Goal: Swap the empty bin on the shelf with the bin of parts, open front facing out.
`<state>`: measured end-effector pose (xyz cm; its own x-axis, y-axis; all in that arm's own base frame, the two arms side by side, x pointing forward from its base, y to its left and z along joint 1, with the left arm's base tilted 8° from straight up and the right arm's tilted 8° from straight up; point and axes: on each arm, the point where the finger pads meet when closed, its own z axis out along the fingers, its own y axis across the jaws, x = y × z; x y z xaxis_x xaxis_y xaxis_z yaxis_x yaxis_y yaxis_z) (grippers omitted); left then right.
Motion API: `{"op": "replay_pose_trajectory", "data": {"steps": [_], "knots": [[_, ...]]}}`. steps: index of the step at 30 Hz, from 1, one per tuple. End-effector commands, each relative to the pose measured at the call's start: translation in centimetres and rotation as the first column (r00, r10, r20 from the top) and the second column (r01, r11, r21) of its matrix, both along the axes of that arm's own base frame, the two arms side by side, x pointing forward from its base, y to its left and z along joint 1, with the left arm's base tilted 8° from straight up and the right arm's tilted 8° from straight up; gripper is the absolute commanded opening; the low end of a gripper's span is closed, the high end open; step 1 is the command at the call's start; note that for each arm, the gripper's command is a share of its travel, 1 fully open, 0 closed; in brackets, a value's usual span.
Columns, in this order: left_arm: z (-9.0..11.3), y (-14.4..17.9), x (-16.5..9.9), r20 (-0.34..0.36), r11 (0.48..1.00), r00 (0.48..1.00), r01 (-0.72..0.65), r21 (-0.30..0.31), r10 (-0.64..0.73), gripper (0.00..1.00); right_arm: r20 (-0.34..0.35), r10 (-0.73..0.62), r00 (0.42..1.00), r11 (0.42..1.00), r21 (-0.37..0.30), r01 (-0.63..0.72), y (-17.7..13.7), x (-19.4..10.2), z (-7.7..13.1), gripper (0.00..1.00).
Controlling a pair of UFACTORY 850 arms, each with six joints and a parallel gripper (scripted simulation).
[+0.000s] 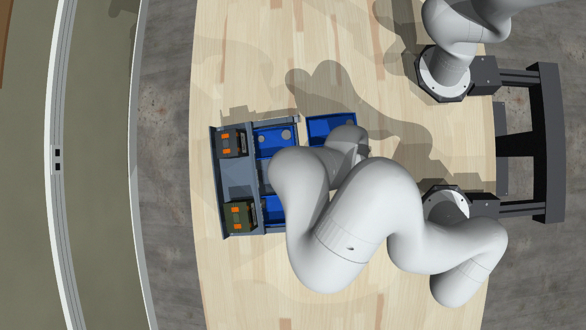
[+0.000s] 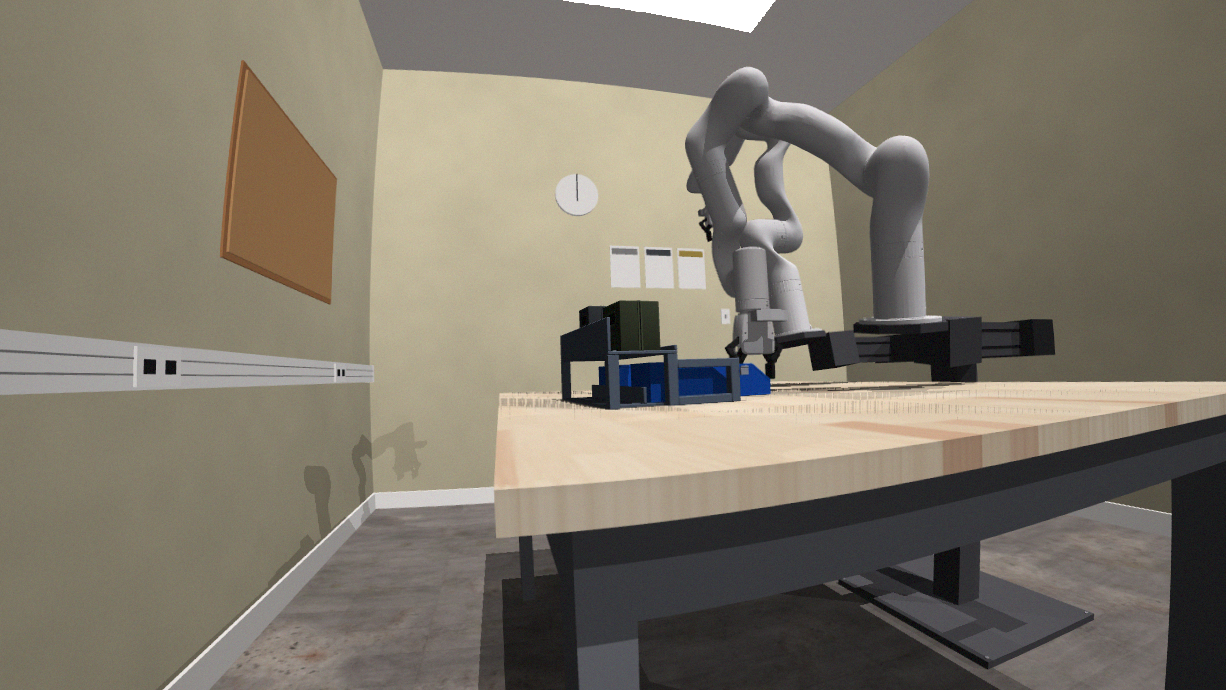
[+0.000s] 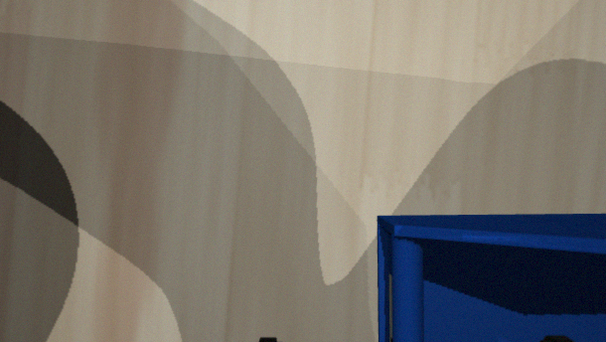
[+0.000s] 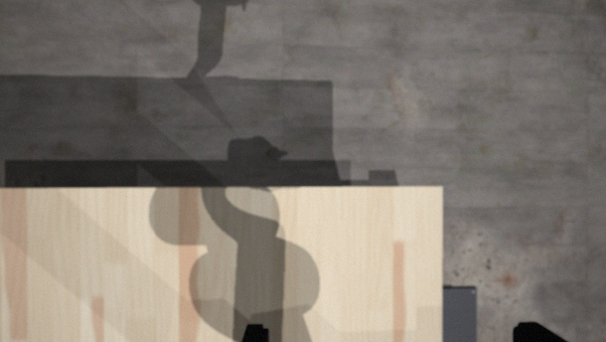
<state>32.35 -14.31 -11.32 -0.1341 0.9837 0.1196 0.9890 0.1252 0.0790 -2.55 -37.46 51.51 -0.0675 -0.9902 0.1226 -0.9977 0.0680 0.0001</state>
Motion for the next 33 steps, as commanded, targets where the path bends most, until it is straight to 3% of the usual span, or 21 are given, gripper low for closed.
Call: {"op": "replay_pose_trajectory", "data": {"steps": [1,21,33], "knots": [[0.6,-0.1,0.0,0.001,1.0,1.0,0.0,0.0,0.0,0.95,0.0,0.0,1.0,1.0,-0.002,0.0,0.0,0.0,0.1,1.0],[5.1,-0.7,-0.3,0.001,1.0,1.0,0.0,0.0,0.0,0.95,0.0,0.0,1.0,1.0,-0.002,0.0,0.0,0.0,0.1,1.0],[6.7,-0.9,-0.4,0.001,1.0,1.0,0.0,0.0,0.0,0.95,0.0,0.0,1.0,1.0,-0.002,0.0,0.0,0.0,0.1,1.0]]}}
